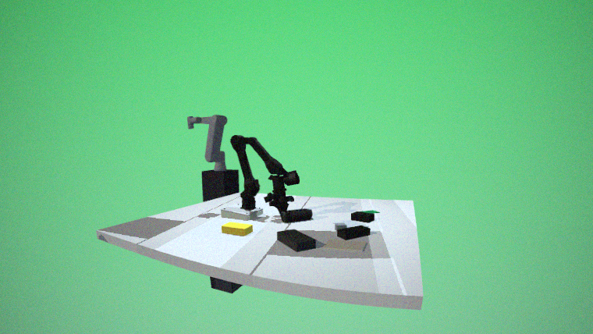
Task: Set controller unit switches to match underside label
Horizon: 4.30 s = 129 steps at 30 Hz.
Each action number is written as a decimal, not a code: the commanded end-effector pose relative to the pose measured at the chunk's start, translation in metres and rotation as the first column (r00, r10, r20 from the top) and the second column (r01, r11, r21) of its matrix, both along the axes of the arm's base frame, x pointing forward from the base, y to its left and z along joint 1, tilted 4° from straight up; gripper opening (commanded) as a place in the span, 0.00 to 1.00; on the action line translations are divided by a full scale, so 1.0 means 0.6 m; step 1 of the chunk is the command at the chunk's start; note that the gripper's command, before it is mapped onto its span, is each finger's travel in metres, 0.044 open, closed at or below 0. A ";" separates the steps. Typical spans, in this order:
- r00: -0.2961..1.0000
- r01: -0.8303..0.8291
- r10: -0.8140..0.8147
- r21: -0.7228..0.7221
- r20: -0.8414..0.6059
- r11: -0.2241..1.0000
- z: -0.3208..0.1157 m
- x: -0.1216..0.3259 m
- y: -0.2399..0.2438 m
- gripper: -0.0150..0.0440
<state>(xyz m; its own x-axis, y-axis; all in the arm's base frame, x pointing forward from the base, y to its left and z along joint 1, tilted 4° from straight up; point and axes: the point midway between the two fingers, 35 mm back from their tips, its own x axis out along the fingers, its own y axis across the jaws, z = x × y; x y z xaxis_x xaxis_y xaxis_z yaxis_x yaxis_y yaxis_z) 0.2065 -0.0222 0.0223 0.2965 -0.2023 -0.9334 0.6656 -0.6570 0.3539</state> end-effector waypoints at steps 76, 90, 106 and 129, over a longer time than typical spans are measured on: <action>1.000 -0.003 0.003 -0.003 0.009 1.000 0.011 0.089 -0.071 0.25; 1.000 -0.002 0.002 0.001 0.001 1.000 0.059 0.038 -0.023 0.25; 0.998 -0.054 0.055 0.018 -0.041 0.998 0.107 0.016 0.014 0.25; 0.893 -0.301 0.338 0.165 -0.297 0.939 0.163 0.194 0.033 0.25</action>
